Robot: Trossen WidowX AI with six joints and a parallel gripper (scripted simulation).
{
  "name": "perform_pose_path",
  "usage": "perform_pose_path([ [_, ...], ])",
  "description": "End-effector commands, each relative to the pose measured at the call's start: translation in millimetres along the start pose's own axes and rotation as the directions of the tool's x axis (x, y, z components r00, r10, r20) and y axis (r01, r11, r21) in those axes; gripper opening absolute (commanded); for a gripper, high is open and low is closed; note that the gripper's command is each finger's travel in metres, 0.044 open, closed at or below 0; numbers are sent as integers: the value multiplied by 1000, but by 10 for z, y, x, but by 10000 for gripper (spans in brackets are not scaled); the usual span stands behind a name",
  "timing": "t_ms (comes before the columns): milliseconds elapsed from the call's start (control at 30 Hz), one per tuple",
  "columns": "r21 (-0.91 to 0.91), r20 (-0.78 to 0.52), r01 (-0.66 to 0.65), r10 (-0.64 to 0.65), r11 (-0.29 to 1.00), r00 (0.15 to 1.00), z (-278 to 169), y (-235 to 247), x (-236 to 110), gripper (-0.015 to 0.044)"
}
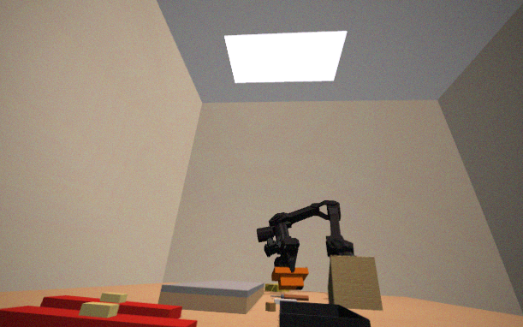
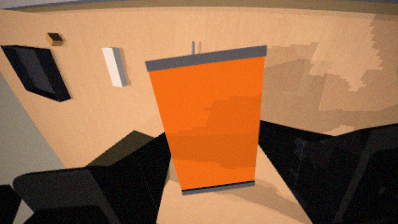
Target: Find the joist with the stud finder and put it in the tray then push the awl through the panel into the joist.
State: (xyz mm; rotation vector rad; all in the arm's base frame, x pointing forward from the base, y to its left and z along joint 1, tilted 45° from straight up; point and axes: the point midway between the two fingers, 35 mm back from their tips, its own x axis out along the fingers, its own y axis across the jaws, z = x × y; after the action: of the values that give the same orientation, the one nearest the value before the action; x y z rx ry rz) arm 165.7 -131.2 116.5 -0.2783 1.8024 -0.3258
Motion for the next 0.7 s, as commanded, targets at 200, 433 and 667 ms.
perform_pose_path([
  [200,-9,10,-77,78,997,997,14,-25,-26,0],
  [433,-13,15,-126,126,992,992,16,-43,-30,0],
  [667,-17,20,-164,165,986,986,17,-57,-35,0],
])
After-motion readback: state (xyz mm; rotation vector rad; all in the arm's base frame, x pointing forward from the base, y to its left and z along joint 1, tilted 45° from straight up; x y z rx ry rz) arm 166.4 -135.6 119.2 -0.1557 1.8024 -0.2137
